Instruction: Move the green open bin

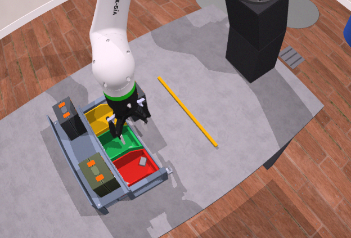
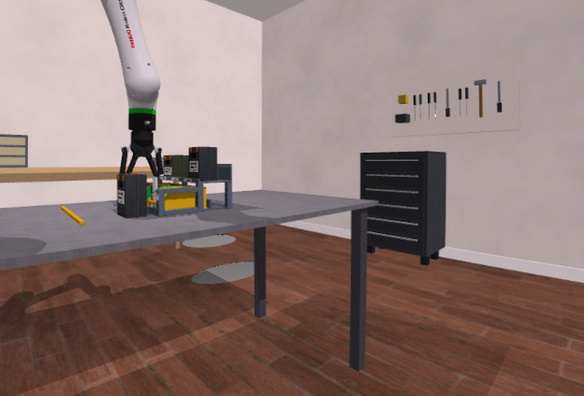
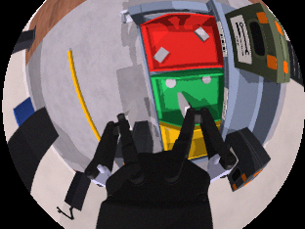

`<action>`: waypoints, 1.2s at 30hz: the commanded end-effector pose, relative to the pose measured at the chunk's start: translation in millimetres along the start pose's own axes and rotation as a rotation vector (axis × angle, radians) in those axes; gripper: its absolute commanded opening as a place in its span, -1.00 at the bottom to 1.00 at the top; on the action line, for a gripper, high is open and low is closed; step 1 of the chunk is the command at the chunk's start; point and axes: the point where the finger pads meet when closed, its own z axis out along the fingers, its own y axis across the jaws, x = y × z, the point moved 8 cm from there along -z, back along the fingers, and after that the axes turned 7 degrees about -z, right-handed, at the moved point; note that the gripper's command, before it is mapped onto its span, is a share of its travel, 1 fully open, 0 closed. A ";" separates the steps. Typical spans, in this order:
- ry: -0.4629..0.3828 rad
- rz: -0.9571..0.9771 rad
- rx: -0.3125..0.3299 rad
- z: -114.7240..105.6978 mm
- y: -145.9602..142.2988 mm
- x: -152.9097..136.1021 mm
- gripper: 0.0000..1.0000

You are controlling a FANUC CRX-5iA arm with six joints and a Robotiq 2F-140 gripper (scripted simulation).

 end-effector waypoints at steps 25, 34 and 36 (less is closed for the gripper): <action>0.000 0.000 0.000 -5.1 0.3 0.0 0.15; 0.000 0.000 0.000 -7.6 0.4 0.0 0.15; 0.000 0.000 0.000 -7.6 0.4 0.0 0.15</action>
